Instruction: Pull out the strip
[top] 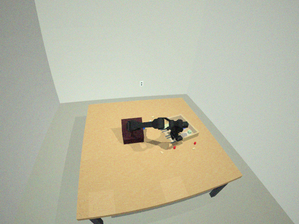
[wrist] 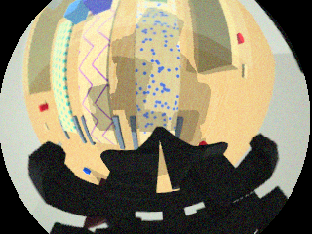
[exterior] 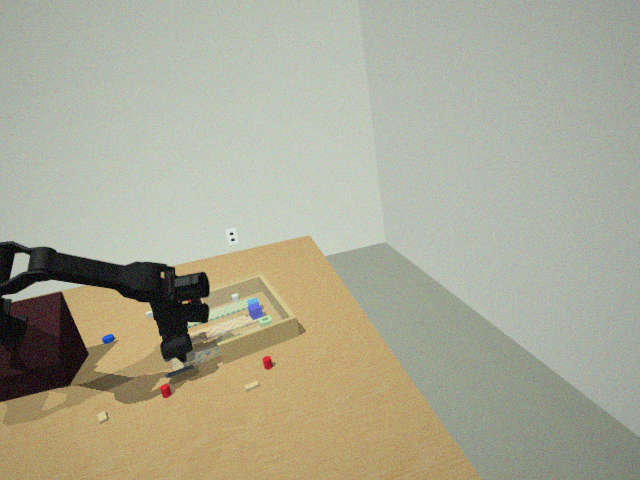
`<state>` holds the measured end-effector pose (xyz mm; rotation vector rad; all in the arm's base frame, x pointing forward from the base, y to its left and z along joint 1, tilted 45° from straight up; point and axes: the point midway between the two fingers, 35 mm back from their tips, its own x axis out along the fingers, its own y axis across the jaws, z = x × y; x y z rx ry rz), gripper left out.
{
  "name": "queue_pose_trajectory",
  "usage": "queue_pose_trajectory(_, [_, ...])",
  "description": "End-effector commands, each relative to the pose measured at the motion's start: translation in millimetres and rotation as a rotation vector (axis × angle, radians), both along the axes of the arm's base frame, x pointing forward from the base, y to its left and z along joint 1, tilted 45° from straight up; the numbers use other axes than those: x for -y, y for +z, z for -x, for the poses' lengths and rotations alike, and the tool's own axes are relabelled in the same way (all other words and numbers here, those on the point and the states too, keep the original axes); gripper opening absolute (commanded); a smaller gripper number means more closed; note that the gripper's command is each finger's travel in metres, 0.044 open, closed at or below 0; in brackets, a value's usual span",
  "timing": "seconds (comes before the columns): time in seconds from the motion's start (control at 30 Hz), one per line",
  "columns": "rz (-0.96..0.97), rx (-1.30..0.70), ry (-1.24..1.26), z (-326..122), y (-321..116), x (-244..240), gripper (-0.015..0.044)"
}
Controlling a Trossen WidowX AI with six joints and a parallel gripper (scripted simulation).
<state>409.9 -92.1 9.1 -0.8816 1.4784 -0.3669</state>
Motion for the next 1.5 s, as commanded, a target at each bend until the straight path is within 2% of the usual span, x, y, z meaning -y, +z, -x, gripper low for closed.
queue_pose_trajectory(0.0, [-0.004, -0.003, 0.003, 0, -2, 1, 0.0])
queue_pose_trajectory(1.47, [-0.003, -0.006, 0.003, 56, 3, 18, 0.0])
